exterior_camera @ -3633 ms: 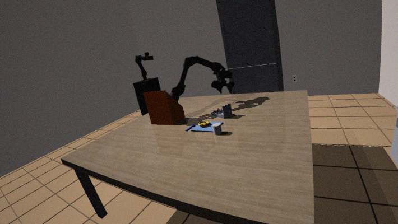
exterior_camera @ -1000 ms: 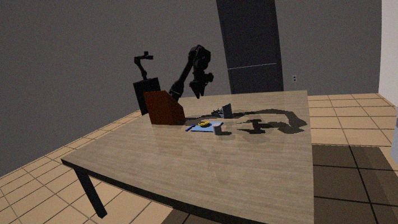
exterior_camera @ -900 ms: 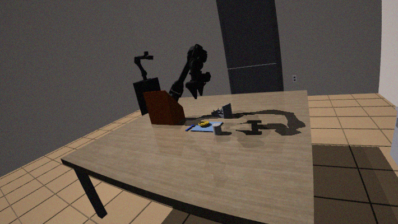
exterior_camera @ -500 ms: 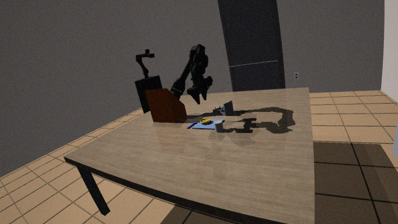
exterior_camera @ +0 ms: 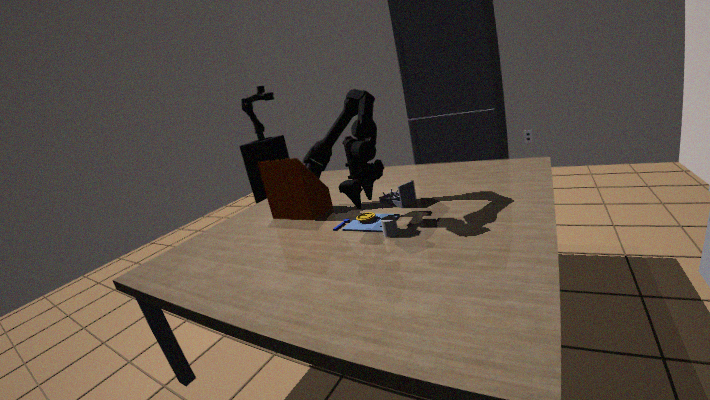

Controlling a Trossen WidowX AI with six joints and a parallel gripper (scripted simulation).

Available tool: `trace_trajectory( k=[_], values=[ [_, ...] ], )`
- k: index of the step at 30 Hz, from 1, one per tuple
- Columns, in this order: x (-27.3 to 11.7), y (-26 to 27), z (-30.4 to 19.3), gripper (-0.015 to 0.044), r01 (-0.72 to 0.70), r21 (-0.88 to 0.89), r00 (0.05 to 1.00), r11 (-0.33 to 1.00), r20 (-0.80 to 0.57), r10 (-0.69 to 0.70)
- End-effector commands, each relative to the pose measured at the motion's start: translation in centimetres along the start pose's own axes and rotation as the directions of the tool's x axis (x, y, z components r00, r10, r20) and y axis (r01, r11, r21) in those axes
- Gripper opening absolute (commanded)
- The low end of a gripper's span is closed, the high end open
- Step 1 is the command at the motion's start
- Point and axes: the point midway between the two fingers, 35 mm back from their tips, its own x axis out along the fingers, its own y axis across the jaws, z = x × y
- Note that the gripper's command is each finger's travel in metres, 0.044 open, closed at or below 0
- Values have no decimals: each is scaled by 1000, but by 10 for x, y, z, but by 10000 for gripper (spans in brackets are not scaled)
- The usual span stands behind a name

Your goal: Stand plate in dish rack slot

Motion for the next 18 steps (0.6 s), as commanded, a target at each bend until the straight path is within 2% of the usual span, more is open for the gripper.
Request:
trace_trajectory(
  k=[1,18],
  values=[
    [8,0,-2,400,-8,12,1000,1000,-4,8],
    [36,1,-3,400,-9,12,1000,1000,-4,9]
  ],
)
